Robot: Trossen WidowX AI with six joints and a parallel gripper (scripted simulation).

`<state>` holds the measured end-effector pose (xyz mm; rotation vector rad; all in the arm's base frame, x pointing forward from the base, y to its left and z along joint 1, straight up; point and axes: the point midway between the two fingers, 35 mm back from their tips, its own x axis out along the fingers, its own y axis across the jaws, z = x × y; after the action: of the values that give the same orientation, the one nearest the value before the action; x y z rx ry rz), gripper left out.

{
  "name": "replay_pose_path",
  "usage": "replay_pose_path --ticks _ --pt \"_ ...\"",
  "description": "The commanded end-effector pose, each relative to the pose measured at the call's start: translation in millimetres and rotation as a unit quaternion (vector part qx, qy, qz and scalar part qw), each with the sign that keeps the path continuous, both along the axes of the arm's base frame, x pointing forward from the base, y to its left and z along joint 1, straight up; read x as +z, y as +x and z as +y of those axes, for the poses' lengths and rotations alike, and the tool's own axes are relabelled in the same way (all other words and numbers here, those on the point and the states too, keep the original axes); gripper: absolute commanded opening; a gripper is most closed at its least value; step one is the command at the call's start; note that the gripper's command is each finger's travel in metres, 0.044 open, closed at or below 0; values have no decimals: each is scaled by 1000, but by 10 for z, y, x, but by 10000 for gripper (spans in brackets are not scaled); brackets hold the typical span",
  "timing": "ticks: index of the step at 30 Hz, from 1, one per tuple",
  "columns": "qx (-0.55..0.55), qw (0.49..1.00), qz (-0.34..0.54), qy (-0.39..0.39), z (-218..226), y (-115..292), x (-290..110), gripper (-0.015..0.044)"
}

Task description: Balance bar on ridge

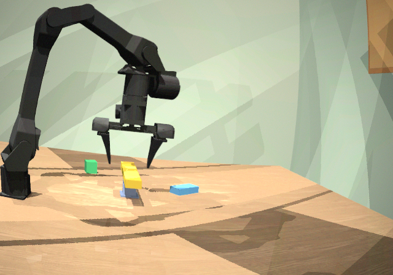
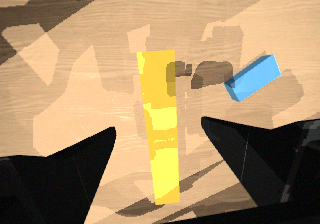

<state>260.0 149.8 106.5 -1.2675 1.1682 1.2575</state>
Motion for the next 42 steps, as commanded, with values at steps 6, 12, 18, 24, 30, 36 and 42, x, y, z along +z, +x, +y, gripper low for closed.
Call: replay_pose_path --ticks 6,12,18,24,30,36,42 --pt "0 1000 -9 5 -6 -11 843 440" --pt "0 1000 -9 5 -6 -11 843 440" --pt "0 1000 -9 5 -6 -11 843 440" --pt "0 1000 -9 5 -6 -11 843 440" --pt "0 1000 -9 5 -6 -11 843 440" --pt "0 1000 -9 5 -6 -11 843 440" --pt "0 1000 -9 5 -6 -11 843 440"
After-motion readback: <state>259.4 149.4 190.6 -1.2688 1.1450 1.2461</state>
